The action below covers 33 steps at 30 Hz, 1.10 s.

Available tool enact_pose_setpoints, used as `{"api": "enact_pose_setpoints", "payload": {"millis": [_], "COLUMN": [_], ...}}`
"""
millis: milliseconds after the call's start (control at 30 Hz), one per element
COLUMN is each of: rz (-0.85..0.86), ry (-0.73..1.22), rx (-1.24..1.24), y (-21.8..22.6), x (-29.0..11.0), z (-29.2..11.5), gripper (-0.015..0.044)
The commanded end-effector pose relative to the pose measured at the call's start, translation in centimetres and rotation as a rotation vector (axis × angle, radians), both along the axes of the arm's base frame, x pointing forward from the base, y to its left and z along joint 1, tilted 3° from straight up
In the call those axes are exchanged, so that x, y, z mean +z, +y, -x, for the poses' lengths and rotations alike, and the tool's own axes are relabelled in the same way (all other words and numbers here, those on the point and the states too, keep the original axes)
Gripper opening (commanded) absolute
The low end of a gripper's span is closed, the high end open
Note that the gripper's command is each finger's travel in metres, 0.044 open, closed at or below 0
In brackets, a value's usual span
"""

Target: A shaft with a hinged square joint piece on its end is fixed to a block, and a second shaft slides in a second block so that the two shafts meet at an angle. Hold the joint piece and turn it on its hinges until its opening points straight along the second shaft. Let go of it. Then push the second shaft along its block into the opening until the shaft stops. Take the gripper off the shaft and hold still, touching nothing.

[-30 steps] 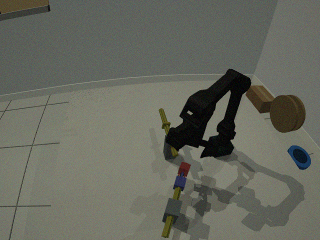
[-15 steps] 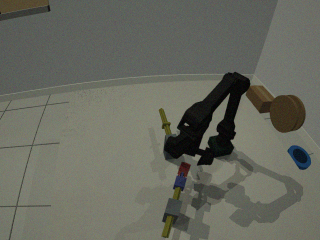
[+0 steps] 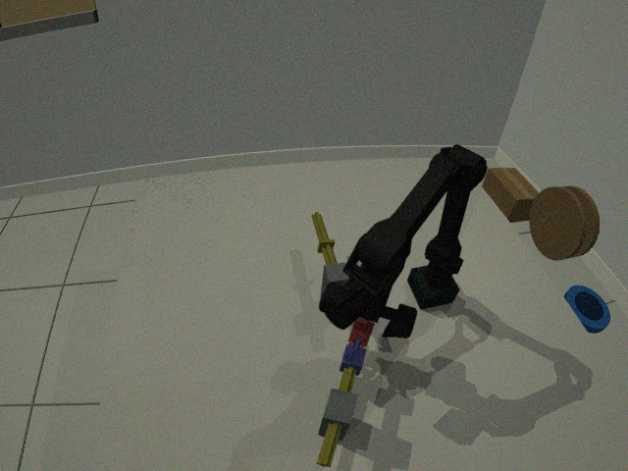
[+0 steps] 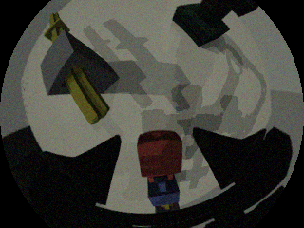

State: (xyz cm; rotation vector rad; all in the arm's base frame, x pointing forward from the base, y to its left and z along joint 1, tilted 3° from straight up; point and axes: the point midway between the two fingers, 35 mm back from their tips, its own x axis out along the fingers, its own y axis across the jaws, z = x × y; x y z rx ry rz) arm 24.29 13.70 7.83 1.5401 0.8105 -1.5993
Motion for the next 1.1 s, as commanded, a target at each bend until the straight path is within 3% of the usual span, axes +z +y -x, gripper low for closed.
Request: {"api": "enact_pose_setpoints", "payload": {"millis": [0, 800, 1067], "rz": [0.002, 0.002, 0.002], "ry": [-0.007, -0.007, -0.007], "rx": [-0.001, -0.001, -0.001], "y": [1.0, 1.0, 1.0], "x": [0.0, -2.9, -2.9], "z": [-0.6, -0.8, -0.8], "gripper": [0.0440, 0.0440, 0.0230]}}
